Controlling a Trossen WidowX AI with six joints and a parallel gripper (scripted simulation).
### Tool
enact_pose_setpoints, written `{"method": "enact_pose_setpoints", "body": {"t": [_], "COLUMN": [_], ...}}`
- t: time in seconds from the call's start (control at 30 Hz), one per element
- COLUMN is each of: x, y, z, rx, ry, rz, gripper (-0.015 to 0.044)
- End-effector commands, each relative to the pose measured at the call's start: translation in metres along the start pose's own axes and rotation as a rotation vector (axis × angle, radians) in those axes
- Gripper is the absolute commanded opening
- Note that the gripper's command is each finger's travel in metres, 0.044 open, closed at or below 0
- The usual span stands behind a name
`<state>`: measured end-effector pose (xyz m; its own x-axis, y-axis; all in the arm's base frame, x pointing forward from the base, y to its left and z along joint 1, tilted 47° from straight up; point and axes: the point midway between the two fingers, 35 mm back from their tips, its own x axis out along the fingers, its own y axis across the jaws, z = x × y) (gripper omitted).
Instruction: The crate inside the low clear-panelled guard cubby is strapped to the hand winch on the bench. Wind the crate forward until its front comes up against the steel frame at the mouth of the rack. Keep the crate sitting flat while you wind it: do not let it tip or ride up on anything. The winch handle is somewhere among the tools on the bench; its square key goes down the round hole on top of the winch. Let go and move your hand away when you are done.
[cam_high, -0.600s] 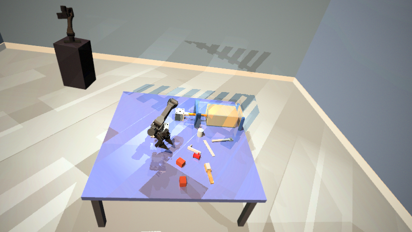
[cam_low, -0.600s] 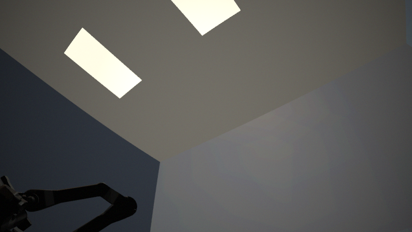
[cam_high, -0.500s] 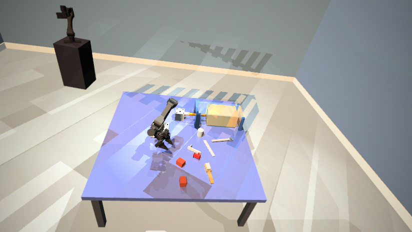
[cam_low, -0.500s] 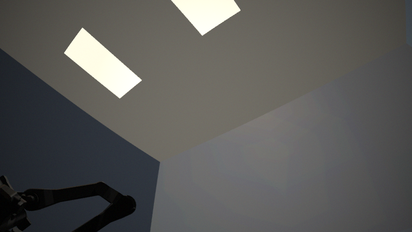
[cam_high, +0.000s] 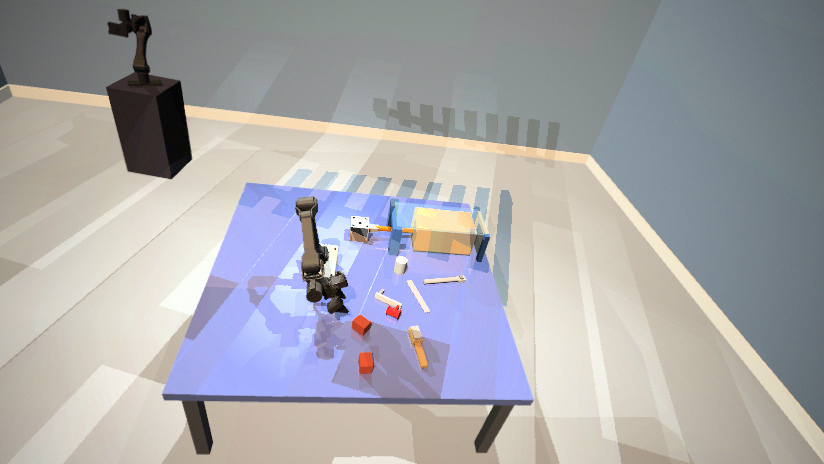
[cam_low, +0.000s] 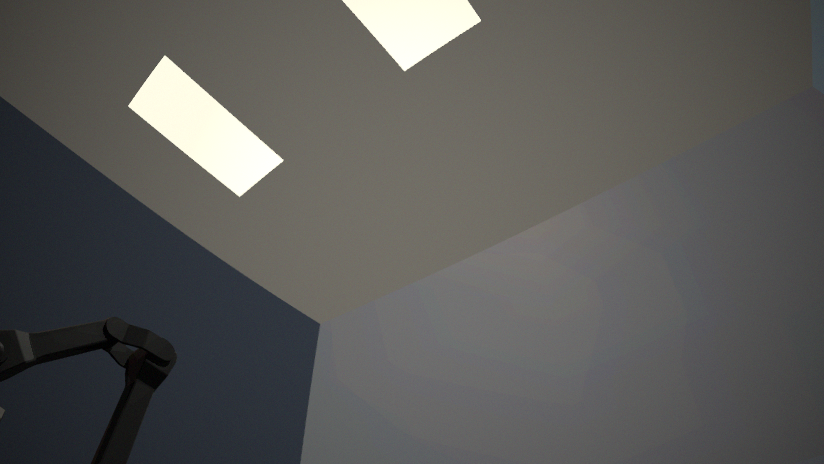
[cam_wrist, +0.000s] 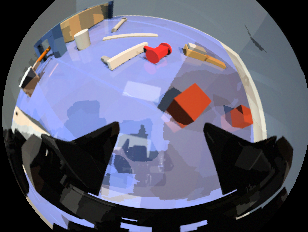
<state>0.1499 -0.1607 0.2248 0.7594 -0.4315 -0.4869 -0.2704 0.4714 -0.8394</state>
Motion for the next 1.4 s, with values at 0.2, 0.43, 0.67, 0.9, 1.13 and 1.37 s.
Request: {"method": "enact_pose_setpoints", "body": {"t": [0.2, 0.43, 0.67, 0.9, 1.13, 1.37], "x": [0.06, 0.097, 0.13, 0.143, 0.145, 0.165], "y": [0.016, 0.031, 0.049, 0.053, 0.054, 0.063], "z": [0.024, 0.056, 0.114, 0.162, 0.161, 0.143], "rx": [-0.535, -1.063, -1.731, -2.242, -2.242, -2.242], "ry": [-0.003, -0.012, -0.008, 0.081, 0.08, 0.081], "rz": [0.447, 0.715, 0.917, 0.993, 0.993, 0.993], "gripper": [0.044, 0.044, 0.044, 0.044, 0.044, 0.044]}}
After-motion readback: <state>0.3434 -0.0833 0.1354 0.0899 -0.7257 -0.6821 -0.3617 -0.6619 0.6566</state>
